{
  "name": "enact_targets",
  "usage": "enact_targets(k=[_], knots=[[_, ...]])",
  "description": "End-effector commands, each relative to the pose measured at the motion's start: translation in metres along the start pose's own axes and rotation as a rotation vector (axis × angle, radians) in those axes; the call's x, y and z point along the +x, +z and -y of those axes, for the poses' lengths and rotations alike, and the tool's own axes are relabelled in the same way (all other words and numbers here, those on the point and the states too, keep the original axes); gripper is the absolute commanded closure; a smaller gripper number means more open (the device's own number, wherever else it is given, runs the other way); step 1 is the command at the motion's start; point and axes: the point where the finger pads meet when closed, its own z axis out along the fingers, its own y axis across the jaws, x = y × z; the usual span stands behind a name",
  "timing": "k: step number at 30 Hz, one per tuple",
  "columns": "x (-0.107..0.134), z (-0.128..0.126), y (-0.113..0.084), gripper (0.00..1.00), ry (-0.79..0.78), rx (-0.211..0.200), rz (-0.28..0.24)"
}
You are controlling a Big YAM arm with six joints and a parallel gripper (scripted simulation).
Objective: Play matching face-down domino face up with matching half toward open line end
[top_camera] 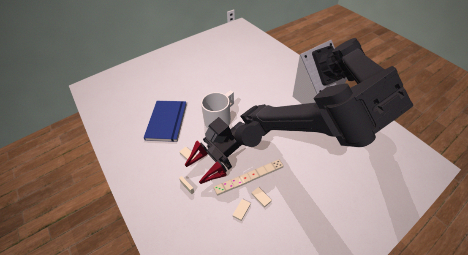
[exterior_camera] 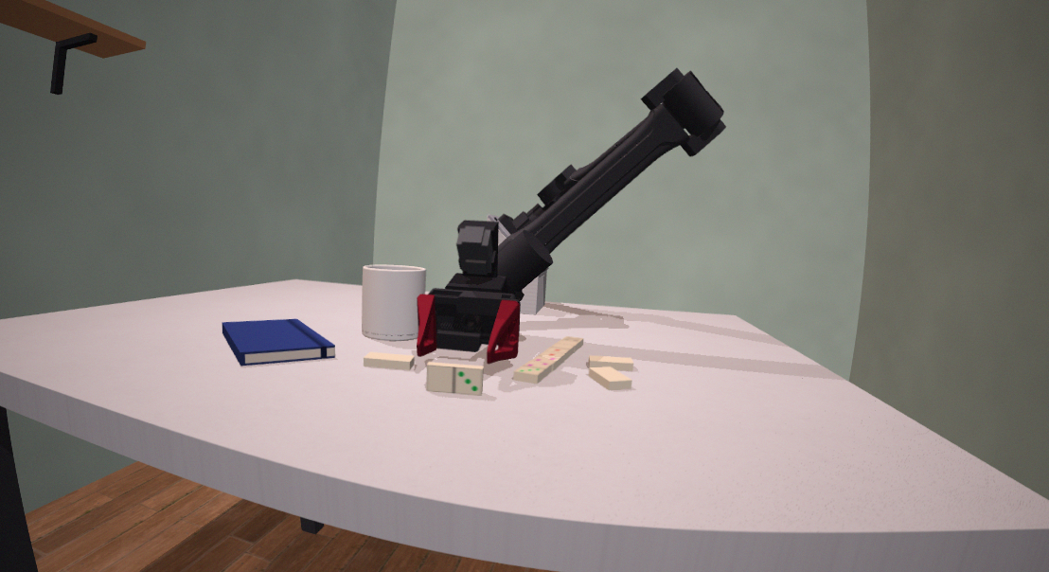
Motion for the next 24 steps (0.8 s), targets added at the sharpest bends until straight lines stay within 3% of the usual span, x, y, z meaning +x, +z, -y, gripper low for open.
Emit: enact_targets(k=[1,6,7,16,23,24], knots=[[-0.03,-0.005,-0.001,0.26,-0.002,-0.016,0.056],[-0.03,-0.005,-0.001,0.26,-0.002,-0.016,0.056],[-0.017,0.0,-0.005,0.26,0.001,-0.001,0.027],[-0.051,-0.007,-0.029,0.26,-0.004,-0.026,0.076],[-0.051,-0.007,-0.029,0.26,-0.004,-0.026,0.076],[-0.042,-0.004,-0.03,0.26,0.004,-0.002,0.041]])
